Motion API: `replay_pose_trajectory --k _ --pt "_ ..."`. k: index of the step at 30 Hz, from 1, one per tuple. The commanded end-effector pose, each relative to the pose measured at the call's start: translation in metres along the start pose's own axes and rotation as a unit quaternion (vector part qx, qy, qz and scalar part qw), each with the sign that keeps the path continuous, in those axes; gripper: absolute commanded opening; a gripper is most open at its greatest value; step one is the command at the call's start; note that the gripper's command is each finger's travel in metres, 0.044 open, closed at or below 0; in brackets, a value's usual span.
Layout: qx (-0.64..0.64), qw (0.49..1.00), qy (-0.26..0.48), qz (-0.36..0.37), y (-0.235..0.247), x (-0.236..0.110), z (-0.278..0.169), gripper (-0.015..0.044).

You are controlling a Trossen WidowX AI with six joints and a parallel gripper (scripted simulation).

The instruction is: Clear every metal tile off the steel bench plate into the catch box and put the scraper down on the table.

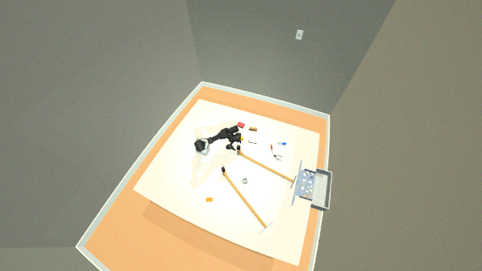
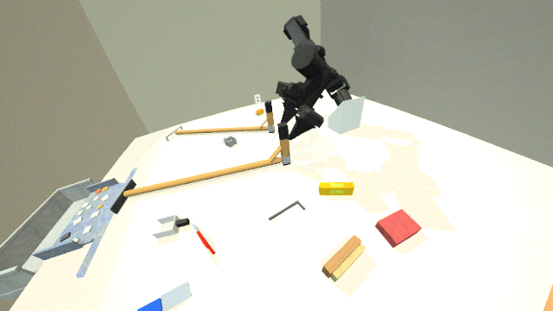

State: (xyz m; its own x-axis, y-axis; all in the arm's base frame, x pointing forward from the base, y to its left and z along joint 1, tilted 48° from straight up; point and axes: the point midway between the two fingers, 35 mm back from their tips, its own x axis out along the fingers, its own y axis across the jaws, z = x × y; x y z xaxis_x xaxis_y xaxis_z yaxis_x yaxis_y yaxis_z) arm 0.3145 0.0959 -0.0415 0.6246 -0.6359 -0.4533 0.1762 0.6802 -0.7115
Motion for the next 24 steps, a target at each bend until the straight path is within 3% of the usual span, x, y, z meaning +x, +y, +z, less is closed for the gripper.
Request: replay_pose_trajectory --k 1,22,24 --pt "-0.004 1.0 0.002 0.001 0.001 0.008 -0.002 0.044" --pt "-0.004 1.0 -0.003 -0.005 -0.006 0.04 -0.001 0.044" --pt "0.0 1.0 -0.004 -0.006 -0.005 0.035 0.001 0.0387"
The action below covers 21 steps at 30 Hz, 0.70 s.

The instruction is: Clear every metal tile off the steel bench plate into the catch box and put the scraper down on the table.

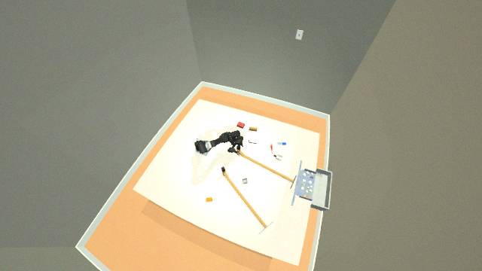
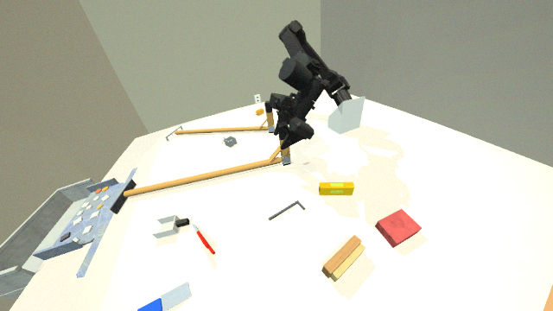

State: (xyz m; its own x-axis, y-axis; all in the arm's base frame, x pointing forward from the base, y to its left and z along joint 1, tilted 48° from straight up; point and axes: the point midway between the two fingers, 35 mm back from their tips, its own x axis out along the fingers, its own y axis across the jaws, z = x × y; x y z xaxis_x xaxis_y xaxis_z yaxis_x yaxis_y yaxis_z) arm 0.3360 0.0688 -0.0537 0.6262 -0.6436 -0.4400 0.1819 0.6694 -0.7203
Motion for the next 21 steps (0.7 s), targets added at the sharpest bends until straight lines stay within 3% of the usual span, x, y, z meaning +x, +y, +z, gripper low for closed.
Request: replay_pose_trajectory --k 1,11,18,21 --pt "0.002 1.0 -0.001 0.001 0.0005 -0.001 0.0008 0.0361" --pt "0.002 1.0 -0.001 0.001 0.0005 -0.001 0.0008 0.0099" --pt "0.002 1.0 -0.001 0.001 0.0005 -0.001 0.0008 0.0052" --pt "0.001 1.0 -0.001 0.001 0.0005 -0.0015 0.001 0.0"
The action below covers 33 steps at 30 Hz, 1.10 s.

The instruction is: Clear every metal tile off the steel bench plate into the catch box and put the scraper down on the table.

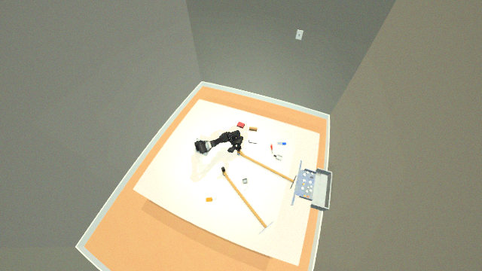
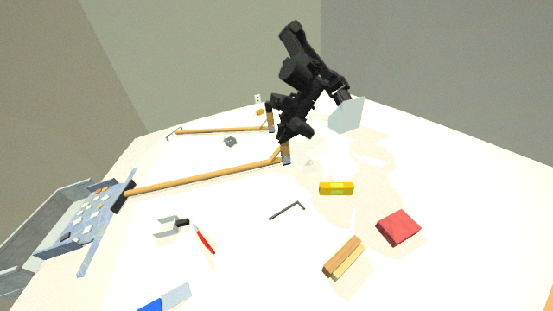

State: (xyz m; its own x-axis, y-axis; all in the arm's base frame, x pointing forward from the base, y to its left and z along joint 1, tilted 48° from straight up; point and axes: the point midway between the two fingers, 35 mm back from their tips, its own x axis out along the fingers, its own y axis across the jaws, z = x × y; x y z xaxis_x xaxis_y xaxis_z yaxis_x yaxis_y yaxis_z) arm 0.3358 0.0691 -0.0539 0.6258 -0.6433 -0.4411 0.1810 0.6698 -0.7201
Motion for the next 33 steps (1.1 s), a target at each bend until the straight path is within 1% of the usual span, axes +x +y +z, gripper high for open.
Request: replay_pose_trajectory --k 1,33 --pt "0.001 1.0 -0.001 0.0 0.0 -0.002 0.001 0.0" --pt "-0.025 0.999 -0.001 0.021 0.035 -0.004 0.003 0.0"
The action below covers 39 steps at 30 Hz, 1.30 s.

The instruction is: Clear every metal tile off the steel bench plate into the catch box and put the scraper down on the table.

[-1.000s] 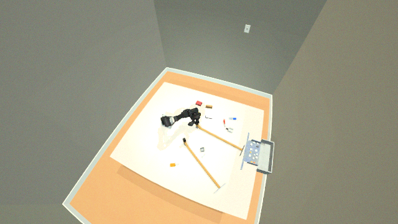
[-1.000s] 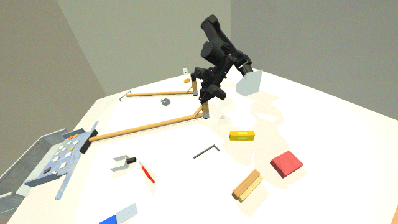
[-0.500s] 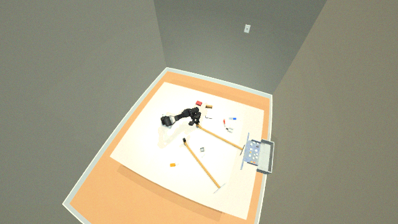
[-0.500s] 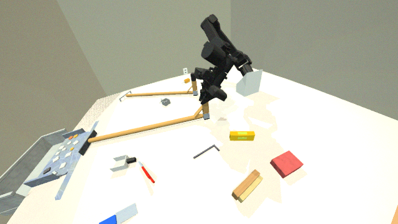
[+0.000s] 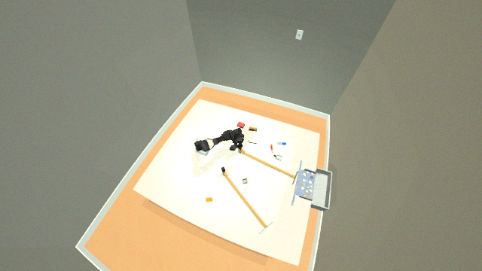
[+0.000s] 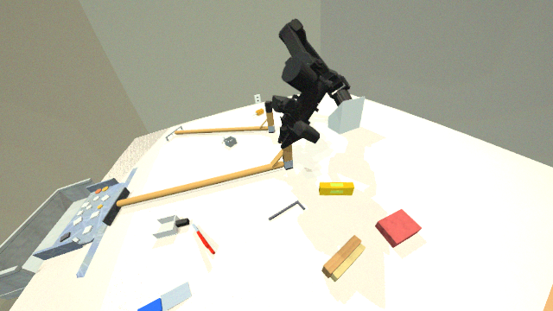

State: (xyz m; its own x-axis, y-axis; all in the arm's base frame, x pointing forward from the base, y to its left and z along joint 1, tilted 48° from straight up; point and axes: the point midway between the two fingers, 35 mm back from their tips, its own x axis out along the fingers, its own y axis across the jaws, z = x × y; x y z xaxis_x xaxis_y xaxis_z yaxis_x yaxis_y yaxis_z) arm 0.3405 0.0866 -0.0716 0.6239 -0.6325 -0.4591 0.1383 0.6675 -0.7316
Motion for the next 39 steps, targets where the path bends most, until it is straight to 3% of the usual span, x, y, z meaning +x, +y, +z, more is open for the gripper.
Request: replay_pose_trajectory --k 1,16,29,39 --pt "-0.006 1.0 -0.004 0.012 0.011 -0.003 0.002 0.0" --pt "-0.033 0.999 -0.003 0.032 0.026 -0.005 -0.001 0.0" --pt "-0.044 0.998 -0.003 0.04 0.013 -0.005 -0.002 0.0" --pt "-0.045 0.998 -0.001 0.044 0.015 -0.021 -0.021 0.0"
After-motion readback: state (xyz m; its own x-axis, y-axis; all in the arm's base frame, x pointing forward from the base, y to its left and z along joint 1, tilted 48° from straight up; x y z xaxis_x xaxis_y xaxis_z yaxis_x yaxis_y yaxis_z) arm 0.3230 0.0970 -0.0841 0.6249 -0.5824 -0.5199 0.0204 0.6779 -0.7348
